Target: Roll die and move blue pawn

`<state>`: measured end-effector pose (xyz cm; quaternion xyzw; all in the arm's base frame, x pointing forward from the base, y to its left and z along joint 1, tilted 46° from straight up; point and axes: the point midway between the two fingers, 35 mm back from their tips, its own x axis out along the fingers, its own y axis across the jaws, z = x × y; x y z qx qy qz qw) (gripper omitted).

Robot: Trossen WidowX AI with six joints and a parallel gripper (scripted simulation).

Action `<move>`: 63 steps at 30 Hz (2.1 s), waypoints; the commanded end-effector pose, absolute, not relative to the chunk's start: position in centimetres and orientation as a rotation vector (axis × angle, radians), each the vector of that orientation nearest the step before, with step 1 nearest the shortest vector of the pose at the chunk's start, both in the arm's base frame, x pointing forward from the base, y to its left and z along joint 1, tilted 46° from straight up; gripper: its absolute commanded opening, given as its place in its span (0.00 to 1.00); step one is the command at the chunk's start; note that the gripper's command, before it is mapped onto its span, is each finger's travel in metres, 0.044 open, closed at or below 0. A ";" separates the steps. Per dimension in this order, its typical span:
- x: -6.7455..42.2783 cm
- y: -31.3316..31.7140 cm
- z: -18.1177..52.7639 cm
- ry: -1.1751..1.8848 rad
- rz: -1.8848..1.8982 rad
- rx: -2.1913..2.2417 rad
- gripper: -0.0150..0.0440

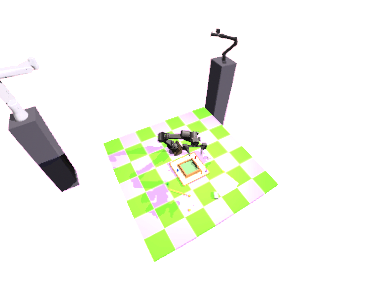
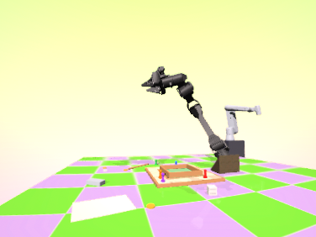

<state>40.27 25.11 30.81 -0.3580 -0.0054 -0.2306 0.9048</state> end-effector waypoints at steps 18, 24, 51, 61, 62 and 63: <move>43.2 34.5 7.3 0.392 0.022 -0.658 0.72; 40.6 33.4 -0.7 0.663 0.030 -0.577 0.72; 25.4 22.1 -13.1 1.347 -0.791 -0.400 0.72; 25.6 19.8 -15.1 1.346 -0.791 -0.400 0.72; 25.6 19.7 -15.2 1.346 -0.791 -0.400 0.72; 25.6 19.7 -15.2 1.346 -0.791 -0.400 0.72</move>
